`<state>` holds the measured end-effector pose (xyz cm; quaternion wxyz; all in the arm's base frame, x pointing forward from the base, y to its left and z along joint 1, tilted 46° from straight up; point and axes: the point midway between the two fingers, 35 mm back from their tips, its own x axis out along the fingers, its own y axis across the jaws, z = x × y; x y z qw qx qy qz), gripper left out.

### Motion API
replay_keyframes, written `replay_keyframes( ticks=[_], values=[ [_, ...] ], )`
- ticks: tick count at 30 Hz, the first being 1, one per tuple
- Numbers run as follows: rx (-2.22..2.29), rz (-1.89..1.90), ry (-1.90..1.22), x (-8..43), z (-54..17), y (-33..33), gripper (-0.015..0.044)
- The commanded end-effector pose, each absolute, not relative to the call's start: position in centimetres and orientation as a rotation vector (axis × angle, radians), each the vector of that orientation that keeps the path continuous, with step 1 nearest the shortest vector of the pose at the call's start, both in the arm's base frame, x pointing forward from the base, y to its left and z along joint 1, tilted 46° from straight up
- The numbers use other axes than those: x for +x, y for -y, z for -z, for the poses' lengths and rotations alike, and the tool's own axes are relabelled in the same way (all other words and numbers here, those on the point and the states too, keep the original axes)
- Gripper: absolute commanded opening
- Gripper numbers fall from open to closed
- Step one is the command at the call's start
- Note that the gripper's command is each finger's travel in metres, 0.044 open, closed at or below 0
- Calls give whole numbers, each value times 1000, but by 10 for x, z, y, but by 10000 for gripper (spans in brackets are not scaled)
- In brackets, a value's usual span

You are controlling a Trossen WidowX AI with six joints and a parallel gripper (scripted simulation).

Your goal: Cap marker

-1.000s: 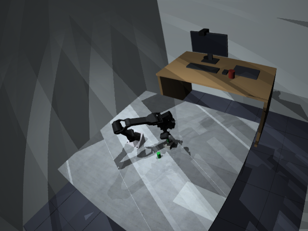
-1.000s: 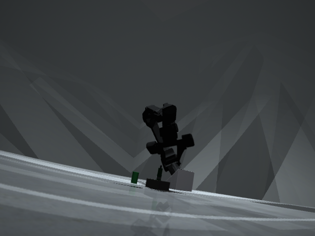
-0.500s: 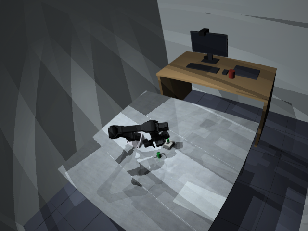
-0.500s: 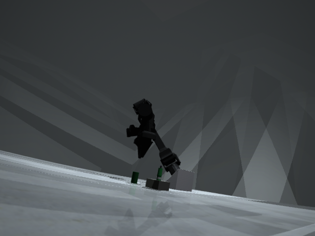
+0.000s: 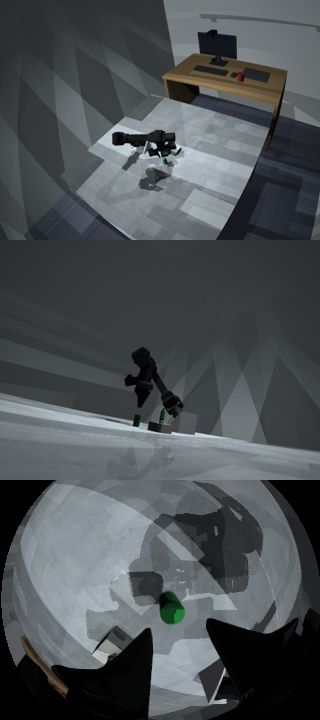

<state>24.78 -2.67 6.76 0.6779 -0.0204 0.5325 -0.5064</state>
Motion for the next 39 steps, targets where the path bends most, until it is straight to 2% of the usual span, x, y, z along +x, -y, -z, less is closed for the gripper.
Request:
replay_keyframes(
  ticks=[1, 39],
  values=[
    [-50, 1136, -1193, 247, -59, 35, 239],
    [-52, 1138, -1191, 243, -19, 75, 239]
  ],
)
